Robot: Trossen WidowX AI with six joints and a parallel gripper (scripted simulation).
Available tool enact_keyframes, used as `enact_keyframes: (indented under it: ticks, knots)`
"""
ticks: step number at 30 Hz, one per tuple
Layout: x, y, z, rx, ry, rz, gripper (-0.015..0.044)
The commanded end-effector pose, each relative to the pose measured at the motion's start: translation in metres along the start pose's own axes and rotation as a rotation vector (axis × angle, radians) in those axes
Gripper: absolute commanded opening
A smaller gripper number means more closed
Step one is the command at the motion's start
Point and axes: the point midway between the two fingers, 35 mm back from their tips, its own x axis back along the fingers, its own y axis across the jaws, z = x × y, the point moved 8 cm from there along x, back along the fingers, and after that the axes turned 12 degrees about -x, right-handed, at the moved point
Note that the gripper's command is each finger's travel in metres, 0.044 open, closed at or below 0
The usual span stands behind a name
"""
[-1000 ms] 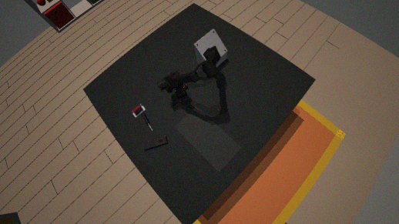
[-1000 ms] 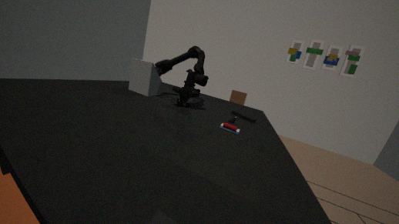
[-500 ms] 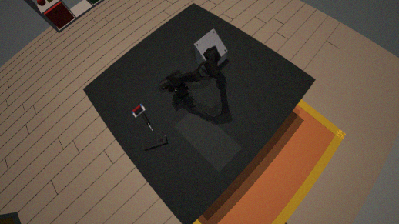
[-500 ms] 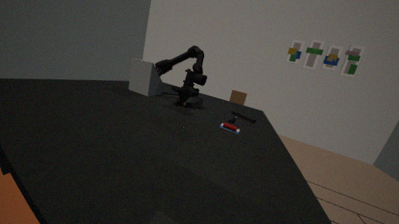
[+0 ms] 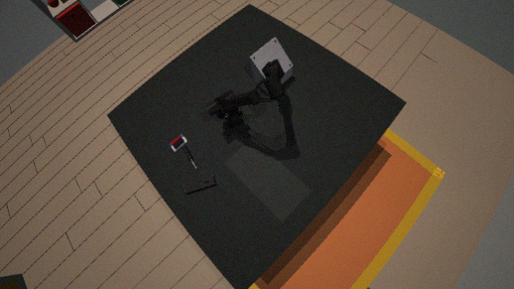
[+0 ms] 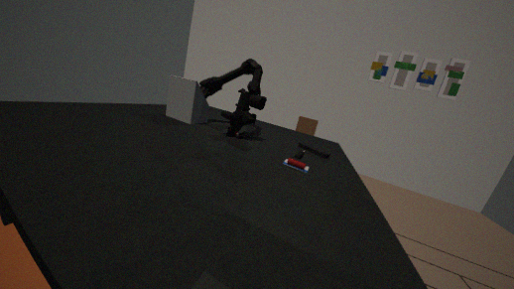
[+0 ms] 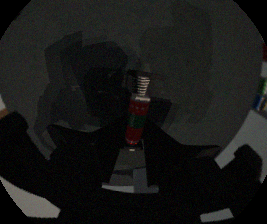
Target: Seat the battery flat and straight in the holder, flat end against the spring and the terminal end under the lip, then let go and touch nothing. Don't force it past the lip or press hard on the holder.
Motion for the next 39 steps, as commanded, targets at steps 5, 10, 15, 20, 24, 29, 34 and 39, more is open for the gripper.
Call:
enact_keyframes:
  ticks: [5,10,15,20,24,29,34,39]
  knots:
    - [0.001,0.000,0.001,-0.003,0.001,-0.001,0.0170]
    - [0.011,-0.001,0.001,-0.001,0.000,0.000,0.0170]
    - [0.015,-0.002,0.001,0.000,0.000,0.000,0.0170]
    - [0.025,-0.003,0.000,-0.005,0.001,0.000,0.0248]
    - [0.064,-0.007,0.001,-0.002,-0.002,0.003,0.0353]
    - [0.087,-0.011,0.004,0.000,-0.002,0.003,0.0440]
    - [0.087,-0.011,0.004,0.000,-0.002,0.003,0.0440]
    - [0.087,-0.011,0.004,0.000,-0.002,0.003,0.0440]
